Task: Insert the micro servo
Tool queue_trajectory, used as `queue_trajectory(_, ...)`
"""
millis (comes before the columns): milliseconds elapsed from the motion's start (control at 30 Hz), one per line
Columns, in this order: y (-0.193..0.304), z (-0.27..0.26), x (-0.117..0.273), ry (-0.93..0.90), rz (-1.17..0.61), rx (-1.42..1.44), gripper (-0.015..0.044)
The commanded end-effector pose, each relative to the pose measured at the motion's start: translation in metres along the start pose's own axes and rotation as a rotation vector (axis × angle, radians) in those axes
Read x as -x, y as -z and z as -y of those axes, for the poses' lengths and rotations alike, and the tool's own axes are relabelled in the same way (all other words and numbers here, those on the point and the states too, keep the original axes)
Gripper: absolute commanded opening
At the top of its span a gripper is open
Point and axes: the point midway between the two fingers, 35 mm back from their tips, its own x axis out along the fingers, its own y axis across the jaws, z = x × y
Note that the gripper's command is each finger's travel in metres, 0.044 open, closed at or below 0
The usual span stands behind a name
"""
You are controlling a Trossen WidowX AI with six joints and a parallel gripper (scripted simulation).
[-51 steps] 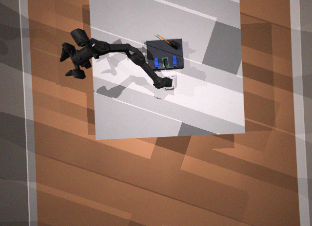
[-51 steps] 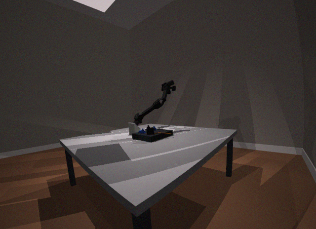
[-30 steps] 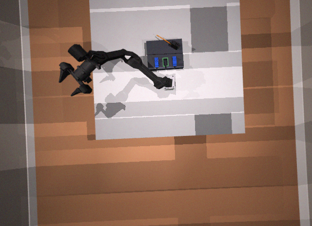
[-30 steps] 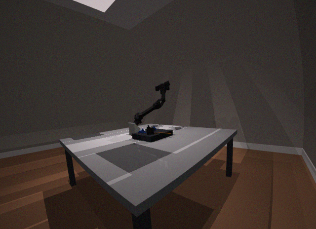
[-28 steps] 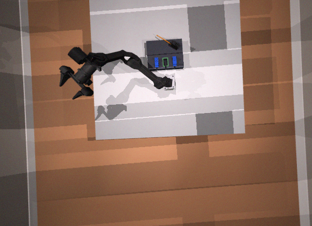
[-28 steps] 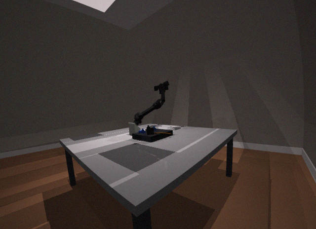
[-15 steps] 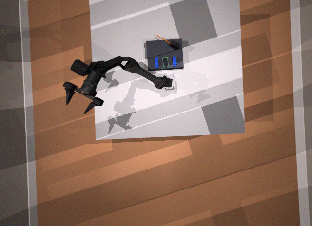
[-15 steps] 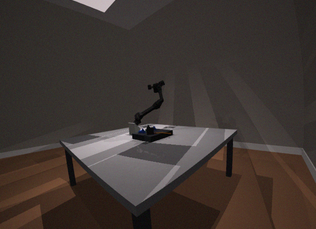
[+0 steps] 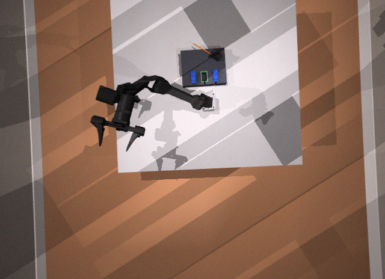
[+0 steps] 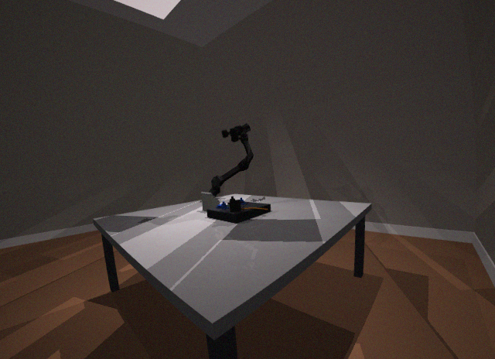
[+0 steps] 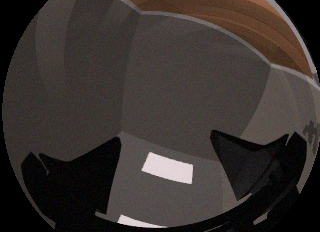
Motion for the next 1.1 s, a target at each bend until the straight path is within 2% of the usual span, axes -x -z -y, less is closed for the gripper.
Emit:
queue_trajectory(0, 0.022, 0.031, -0.006, 0.088, -0.075, 0.047, 0.0440)
queue_trajectory(467, 0.085, 0.112, 0.006, 0.311, -0.314, 0.143, 0.0440)
queue_trajectory(1067, 0.165, 0.222, 0.081, 0.614, -0.679, 0.303, 0.0440)
